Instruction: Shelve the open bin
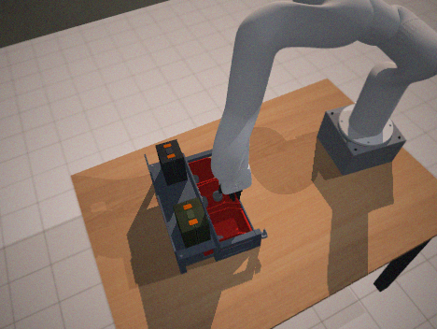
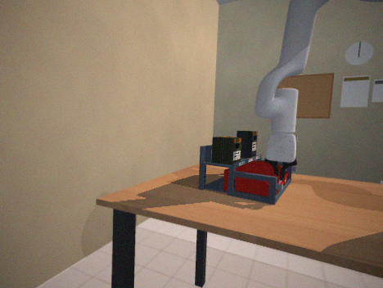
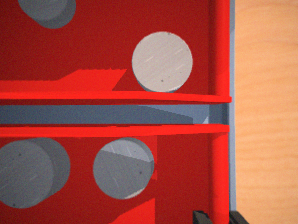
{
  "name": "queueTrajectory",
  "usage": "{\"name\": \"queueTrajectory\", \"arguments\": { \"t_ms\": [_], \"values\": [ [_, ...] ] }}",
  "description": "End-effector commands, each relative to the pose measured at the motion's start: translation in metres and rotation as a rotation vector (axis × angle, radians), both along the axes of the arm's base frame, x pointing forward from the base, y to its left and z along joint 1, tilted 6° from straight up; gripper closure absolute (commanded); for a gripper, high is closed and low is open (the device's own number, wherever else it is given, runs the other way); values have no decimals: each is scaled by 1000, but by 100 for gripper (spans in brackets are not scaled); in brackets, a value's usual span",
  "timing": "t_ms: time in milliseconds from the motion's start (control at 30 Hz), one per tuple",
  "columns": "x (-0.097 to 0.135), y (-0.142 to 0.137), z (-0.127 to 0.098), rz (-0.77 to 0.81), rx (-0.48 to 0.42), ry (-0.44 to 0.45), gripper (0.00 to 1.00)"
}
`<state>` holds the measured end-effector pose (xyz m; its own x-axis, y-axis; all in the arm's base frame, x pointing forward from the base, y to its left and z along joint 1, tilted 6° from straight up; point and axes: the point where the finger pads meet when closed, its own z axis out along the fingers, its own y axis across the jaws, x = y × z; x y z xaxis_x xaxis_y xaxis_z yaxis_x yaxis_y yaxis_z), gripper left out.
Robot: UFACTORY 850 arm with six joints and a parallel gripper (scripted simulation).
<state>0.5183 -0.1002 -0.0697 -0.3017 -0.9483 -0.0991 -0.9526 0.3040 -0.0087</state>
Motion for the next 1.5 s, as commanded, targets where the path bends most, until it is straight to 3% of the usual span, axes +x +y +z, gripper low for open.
{"name": "queueTrajectory", "arguments": {
  "t_ms": [0, 1467],
  "values": [
    [5, -2, 1, 0, -1, 1, 100],
    [9, -1, -15, 0, -2, 2, 100]
  ]
}}
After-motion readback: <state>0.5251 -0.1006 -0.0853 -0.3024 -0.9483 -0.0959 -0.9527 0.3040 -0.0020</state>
